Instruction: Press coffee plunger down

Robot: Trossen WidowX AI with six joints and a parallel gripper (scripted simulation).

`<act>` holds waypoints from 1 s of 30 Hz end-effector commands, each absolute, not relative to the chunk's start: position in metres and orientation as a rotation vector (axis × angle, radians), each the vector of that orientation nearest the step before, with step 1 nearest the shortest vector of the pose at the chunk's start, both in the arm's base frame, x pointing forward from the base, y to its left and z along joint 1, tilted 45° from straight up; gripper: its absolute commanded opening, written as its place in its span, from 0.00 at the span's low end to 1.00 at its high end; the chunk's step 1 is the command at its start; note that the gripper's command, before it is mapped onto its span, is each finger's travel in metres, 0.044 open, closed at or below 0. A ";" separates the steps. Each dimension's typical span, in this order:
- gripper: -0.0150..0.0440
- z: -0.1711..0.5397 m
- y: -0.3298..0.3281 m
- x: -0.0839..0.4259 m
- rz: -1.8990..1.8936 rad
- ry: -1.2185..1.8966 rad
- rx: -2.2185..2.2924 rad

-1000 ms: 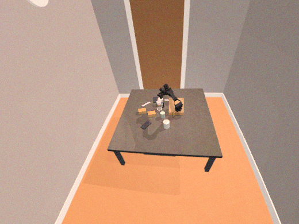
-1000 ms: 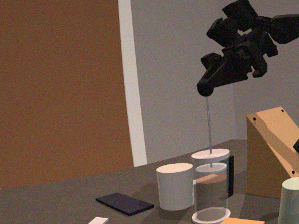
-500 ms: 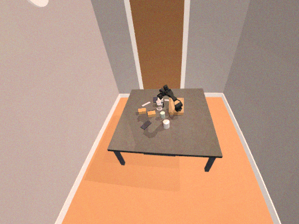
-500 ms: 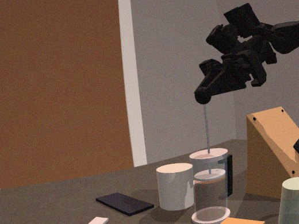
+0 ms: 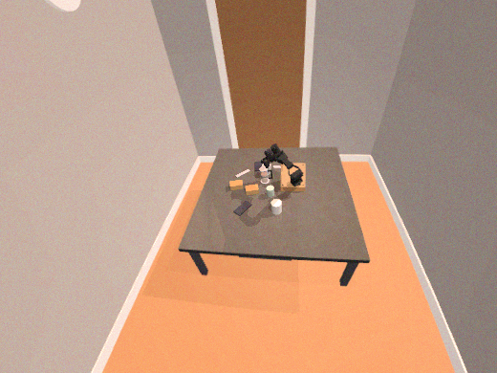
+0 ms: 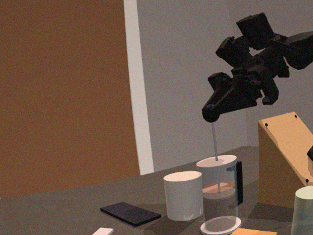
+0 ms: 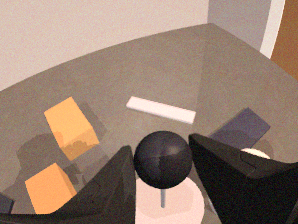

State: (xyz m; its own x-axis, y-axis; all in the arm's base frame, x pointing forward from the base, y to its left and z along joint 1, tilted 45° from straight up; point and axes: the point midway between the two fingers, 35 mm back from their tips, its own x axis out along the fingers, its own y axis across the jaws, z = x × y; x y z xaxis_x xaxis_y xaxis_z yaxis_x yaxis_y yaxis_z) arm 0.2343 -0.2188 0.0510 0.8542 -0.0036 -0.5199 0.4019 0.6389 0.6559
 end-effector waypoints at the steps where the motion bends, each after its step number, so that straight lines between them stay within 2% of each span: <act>1: 0.46 0.034 -0.204 0.234 -0.239 0.546 0.886; 30: 0.46 0.011 -0.186 0.250 -0.238 0.539 0.888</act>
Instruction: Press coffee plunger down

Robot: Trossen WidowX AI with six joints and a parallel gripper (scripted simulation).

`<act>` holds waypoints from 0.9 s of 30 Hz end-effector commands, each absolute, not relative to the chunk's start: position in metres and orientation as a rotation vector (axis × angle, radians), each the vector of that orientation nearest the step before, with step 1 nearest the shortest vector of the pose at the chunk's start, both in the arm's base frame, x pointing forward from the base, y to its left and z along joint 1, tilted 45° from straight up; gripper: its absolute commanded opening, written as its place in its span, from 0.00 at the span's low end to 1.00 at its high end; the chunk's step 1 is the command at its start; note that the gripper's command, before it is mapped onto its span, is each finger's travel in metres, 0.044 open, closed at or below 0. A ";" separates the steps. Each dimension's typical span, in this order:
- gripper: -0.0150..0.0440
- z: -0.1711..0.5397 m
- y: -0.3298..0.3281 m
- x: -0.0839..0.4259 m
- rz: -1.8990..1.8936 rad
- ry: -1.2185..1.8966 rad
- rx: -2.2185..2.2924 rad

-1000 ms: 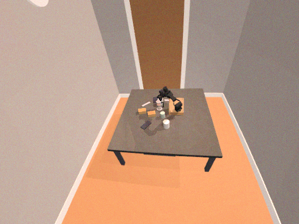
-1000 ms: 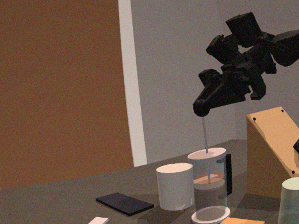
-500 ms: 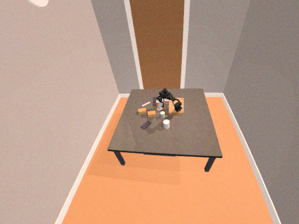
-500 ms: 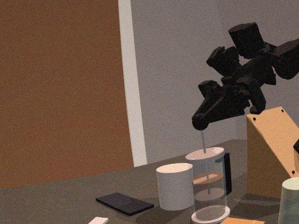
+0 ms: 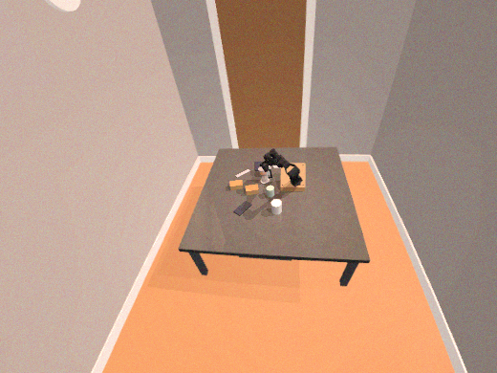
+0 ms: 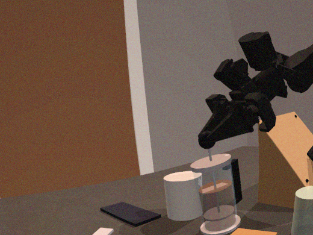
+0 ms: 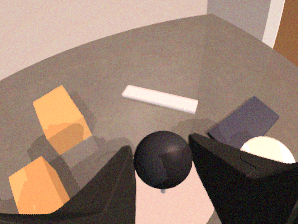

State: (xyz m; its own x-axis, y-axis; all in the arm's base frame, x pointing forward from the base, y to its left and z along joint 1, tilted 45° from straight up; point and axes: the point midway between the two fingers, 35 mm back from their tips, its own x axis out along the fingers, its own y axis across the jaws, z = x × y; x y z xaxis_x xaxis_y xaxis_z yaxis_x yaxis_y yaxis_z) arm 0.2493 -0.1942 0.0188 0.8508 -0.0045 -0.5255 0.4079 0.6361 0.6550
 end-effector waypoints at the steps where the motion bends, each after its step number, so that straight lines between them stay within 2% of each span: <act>1: 0.46 0.011 -0.186 0.250 -0.237 0.539 0.888; 27: 0.46 0.012 -0.193 0.251 -0.243 0.528 0.875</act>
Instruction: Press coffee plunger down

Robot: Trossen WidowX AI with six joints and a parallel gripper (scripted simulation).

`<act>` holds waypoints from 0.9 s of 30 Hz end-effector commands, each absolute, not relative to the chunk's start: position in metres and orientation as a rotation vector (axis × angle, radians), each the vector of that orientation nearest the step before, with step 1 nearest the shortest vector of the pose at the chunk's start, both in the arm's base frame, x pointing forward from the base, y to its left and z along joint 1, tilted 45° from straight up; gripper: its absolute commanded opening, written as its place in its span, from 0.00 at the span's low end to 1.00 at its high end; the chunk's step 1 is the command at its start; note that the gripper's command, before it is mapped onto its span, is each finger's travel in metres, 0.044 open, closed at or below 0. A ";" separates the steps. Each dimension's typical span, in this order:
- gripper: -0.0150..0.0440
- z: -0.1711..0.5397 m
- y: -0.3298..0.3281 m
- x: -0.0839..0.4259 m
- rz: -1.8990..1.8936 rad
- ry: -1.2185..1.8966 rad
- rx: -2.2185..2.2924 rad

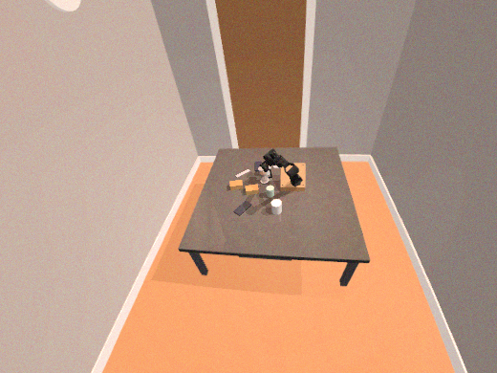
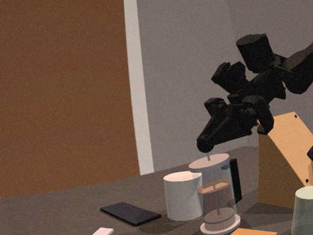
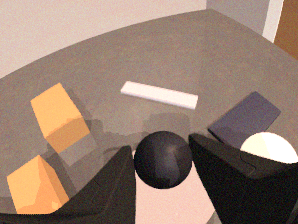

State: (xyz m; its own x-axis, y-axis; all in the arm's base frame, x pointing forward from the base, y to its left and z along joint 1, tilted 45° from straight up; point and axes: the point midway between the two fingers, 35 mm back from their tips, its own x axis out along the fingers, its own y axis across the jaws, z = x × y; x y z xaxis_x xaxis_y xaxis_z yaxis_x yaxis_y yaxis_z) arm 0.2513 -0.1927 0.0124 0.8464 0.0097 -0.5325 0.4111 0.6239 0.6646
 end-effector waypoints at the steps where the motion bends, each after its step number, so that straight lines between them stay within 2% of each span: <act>1: 0.46 0.012 -0.193 0.251 -0.243 0.528 0.875; 8: 0.46 0.012 -0.193 0.251 -0.243 0.528 0.875; 20: 1.00 0.012 -0.193 0.251 -0.243 0.528 0.875; 27: 1.00 0.023 -0.204 0.247 -0.244 0.536 0.876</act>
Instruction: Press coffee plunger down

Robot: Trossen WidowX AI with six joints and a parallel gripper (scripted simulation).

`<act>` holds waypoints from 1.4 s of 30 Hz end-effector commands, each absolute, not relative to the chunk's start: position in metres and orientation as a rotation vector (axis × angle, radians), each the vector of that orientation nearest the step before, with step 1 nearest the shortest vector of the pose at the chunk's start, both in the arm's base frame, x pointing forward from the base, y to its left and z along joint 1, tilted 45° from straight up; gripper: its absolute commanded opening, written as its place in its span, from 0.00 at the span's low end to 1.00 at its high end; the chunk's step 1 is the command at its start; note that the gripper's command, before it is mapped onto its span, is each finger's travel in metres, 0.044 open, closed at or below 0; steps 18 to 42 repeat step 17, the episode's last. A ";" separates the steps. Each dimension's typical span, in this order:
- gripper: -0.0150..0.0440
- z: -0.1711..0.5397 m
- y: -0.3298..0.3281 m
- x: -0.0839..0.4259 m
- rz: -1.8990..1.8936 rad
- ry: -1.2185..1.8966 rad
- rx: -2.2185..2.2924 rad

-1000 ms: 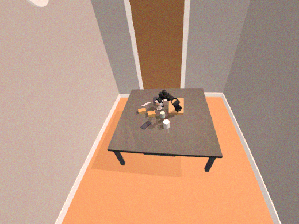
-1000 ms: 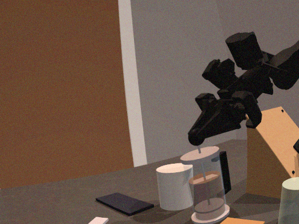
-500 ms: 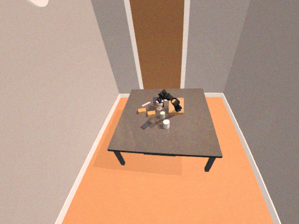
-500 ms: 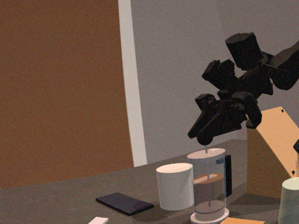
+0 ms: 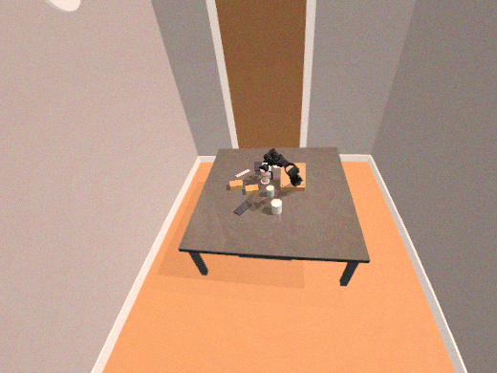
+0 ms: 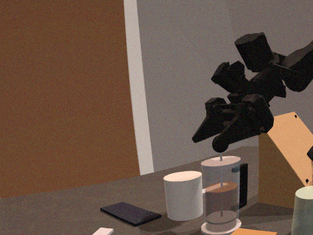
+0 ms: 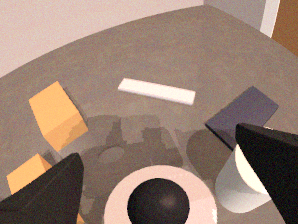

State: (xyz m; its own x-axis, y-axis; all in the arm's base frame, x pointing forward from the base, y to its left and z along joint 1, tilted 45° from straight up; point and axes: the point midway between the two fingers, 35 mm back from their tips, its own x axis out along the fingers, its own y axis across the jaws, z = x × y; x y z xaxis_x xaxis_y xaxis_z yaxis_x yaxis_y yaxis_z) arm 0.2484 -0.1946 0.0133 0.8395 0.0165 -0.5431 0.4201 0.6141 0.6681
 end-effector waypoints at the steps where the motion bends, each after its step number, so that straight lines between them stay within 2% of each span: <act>1: 1.00 0.029 -0.210 0.244 -0.250 0.536 0.880; 8: 1.00 0.077 -0.235 0.220 -0.240 0.543 0.888; 42: 1.00 0.076 -0.234 0.220 -0.240 0.543 0.888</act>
